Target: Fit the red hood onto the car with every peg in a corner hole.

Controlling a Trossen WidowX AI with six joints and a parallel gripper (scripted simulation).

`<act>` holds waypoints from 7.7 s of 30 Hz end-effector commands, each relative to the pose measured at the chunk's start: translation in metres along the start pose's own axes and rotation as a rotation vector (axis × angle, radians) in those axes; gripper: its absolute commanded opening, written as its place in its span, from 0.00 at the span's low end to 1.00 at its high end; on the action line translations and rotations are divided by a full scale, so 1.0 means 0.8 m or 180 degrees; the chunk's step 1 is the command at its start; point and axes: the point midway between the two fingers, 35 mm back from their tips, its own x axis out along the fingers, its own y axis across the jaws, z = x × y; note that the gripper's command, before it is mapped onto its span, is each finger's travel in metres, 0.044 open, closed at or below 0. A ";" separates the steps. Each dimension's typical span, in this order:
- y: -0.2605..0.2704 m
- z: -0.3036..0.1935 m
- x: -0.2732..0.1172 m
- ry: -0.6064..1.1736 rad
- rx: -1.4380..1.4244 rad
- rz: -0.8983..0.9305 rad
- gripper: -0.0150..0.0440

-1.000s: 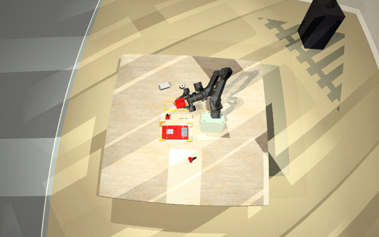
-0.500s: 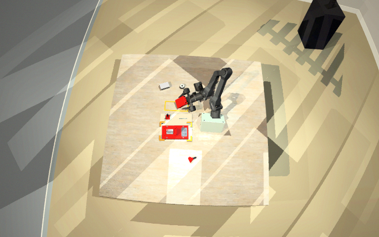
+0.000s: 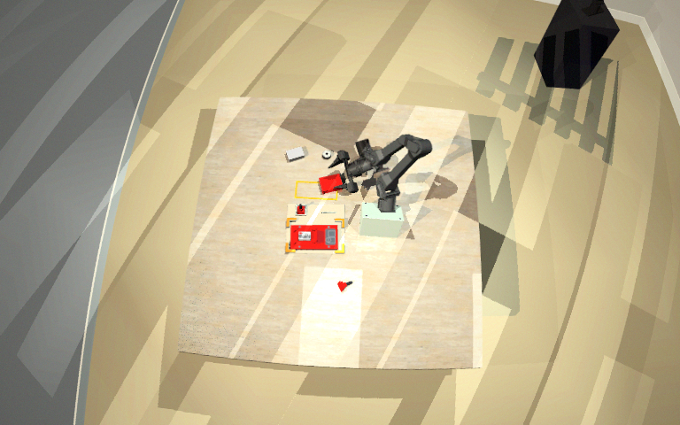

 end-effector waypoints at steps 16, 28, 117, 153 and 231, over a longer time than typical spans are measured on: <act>0.001 -0.015 -0.053 0.0000 0.0452 0.0003 1.00; 0.001 -0.015 -0.053 0.0000 0.0452 0.0003 0.73; 0.010 -0.009 0.037 0.0874 -0.8362 -0.4629 1.00; 0.004 0.016 0.051 0.0864 -0.8365 -0.4635 1.00; 0.006 0.014 0.048 0.0842 -0.8353 -0.4648 0.25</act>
